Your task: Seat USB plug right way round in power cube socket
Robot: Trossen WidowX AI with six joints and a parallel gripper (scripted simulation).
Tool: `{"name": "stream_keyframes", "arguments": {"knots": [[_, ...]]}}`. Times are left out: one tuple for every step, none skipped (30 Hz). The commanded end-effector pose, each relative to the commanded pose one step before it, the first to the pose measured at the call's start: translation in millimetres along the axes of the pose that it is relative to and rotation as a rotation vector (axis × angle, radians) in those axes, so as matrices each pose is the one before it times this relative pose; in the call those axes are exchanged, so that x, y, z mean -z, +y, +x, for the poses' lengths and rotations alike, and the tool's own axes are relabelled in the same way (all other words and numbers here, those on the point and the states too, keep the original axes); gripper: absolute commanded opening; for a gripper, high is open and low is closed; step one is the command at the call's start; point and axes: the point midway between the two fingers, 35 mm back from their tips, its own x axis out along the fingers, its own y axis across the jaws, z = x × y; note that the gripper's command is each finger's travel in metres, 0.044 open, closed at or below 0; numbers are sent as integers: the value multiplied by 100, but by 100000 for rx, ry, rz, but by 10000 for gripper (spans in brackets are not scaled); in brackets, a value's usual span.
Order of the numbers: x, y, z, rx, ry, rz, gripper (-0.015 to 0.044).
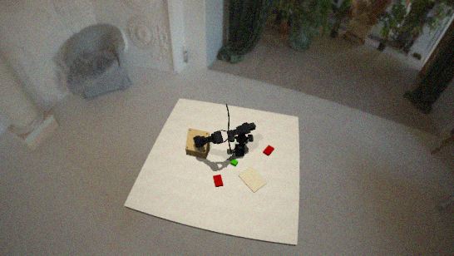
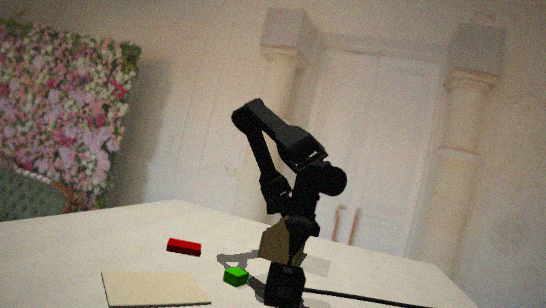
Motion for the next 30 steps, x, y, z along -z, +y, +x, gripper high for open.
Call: {"name": "stream_keyframes", "arguments": {"knots": [[4,-60,145,92,-346,-550,0],[0,0,12,0,-1,0,0],[0,0,12,0,-1,0,0],[0,0,12,0,-1,0,0],[0,0,12,0,-1,0,0],[0,0,12,0,-1,0,0],[0,0,12,0,-1,0,0],[0,0,12,0,-1,0,0],[0,0,12,0,-1,0,0],[0,0,12,0,-1,0,0],[0,0,12,0,-1,0,0],[0,0,12,0,-1,0,0],[0,0,12,0,-1,0,0],[0,0,12,0,-1,0,0],[0,0,12,0,-1,0,0],[0,0,12,0,-1,0,0],[0,0,12,0,-1,0,0],[0,0,12,0,-1,0,0],[0,0,12,0,-1,0,0],[0,0,12,0,-1,0,0],[0,0,12,0,-1,0,0],[0,0,12,0,-1,0,0],[0,0,12,0,-1,0,0],[0,0,12,0,-1,0,0],[0,0,12,0,-1,0,0],[0,0,12,0,-1,0,0],[0,0,12,0,-1,0,0],[0,0,12,0,-1,0,0],[0,0,12,0,-1,0,0],[0,0,12,0,-1,0,0]]}}
